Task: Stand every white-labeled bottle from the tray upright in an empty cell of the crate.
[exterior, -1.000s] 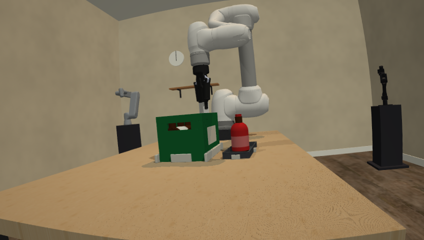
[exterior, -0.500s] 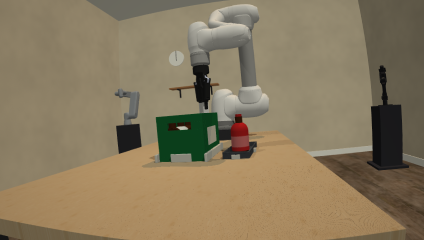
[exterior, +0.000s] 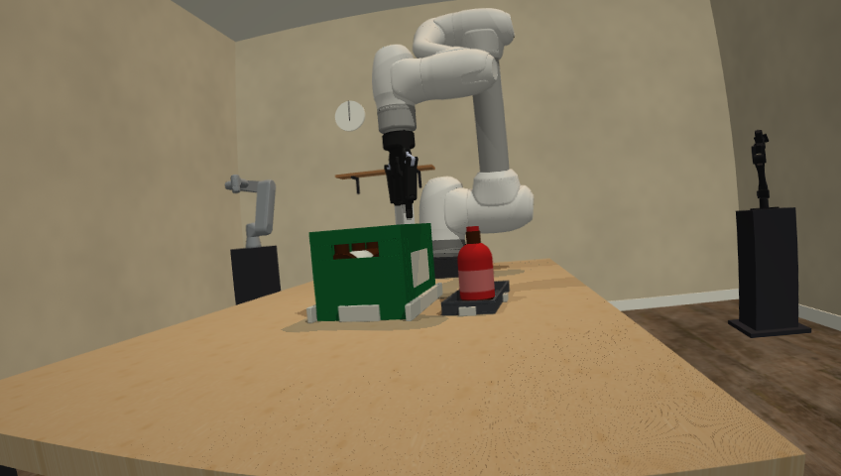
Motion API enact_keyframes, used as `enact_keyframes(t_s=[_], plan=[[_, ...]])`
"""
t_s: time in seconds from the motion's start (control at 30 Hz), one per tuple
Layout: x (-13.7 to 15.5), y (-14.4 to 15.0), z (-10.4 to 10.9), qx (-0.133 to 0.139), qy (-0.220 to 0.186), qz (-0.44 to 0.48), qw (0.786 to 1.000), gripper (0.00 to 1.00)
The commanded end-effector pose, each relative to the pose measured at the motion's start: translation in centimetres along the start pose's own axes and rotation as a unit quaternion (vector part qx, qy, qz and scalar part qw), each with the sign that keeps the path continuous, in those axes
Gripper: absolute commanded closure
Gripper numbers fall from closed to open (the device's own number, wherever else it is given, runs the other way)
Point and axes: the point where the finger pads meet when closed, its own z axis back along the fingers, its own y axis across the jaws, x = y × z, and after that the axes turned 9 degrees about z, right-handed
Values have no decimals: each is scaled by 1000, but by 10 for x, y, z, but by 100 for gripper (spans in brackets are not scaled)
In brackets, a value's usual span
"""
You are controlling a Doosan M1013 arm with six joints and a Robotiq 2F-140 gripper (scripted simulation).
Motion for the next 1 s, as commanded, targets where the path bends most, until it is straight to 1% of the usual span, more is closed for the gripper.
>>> enact_keyframes(t_s=[0.0,0.97], plan=[[0,0,0,0,0,0,1000,100],[0,0,-12,0,0,0,1000,100]])
